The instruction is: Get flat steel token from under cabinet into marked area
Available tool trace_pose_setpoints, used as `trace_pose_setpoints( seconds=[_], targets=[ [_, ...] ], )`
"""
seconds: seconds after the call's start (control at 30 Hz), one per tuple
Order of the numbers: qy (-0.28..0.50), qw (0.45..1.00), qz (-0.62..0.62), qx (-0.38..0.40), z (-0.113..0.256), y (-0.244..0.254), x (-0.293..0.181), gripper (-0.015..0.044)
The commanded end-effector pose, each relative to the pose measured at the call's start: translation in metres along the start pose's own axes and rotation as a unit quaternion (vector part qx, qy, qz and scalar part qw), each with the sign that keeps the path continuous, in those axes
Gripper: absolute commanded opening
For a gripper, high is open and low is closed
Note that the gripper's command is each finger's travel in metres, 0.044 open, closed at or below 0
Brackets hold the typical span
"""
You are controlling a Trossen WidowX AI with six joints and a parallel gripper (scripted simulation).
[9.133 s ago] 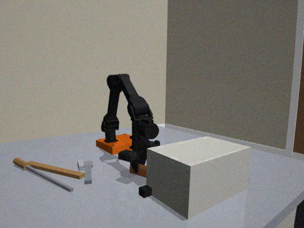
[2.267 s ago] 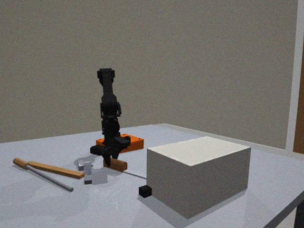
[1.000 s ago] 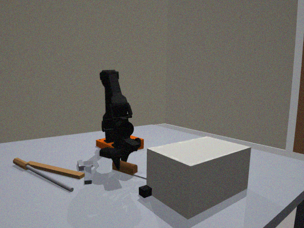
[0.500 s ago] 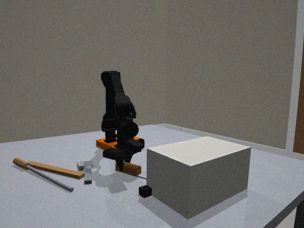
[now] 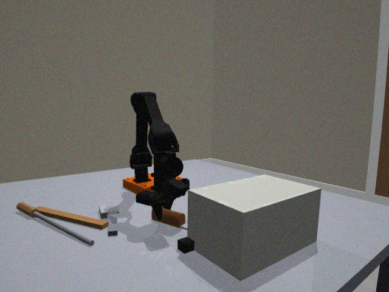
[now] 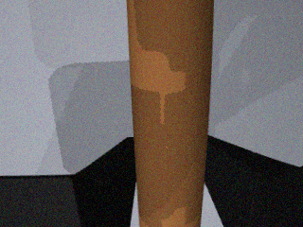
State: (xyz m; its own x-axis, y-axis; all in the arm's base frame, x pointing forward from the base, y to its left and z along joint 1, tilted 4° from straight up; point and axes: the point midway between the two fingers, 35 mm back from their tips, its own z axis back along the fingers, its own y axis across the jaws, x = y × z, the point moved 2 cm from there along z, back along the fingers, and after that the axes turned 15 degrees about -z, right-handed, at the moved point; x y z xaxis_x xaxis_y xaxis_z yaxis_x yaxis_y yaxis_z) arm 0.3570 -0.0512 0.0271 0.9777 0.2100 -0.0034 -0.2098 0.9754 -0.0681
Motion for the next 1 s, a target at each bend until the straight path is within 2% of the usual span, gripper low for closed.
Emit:
trace_pose_setpoints(
  seconds=[0.0, 0.97],
  targets=[
    [0.0, 1.0, 0.0, -0.002, 0.0, 0.001, 0.007, 0.0],
    [-0.002, 1.0, 0.0, -0.001, 0.001, 0.009, 0.037, 0.0]
  ],
)
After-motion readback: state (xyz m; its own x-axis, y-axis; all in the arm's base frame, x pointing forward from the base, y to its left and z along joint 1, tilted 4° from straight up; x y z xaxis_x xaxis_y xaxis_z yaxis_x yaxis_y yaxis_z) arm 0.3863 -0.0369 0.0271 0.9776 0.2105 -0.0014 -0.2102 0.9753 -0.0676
